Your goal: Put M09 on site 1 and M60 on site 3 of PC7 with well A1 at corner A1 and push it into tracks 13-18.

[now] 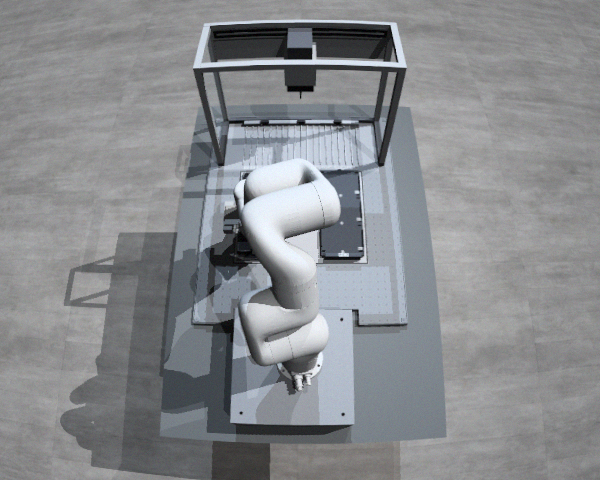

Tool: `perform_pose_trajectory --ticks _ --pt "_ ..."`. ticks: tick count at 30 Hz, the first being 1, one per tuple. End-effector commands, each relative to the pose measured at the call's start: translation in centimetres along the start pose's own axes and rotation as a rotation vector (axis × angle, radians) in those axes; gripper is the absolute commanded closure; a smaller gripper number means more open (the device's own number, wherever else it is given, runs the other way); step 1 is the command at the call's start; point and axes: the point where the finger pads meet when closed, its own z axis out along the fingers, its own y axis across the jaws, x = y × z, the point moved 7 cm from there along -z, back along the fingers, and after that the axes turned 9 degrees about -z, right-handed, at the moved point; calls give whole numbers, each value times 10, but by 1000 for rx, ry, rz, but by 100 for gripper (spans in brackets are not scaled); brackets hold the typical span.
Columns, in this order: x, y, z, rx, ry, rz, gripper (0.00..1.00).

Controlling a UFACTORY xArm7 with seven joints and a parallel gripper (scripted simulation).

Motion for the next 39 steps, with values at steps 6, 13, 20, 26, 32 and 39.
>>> perform_pose_trajectory --ticks 6,13,20,26,32,39 --pt "0 1 -15 -3 1 0 100" --pt "0 1 -27 -3 1 0 100" --pt "0 1 -35 -3 1 0 100" --pt "0 1 -45 -3 1 0 100" --pt "0 1 -54 -3 1 0 100" --pt "0 1 -64 -3 1 0 100"
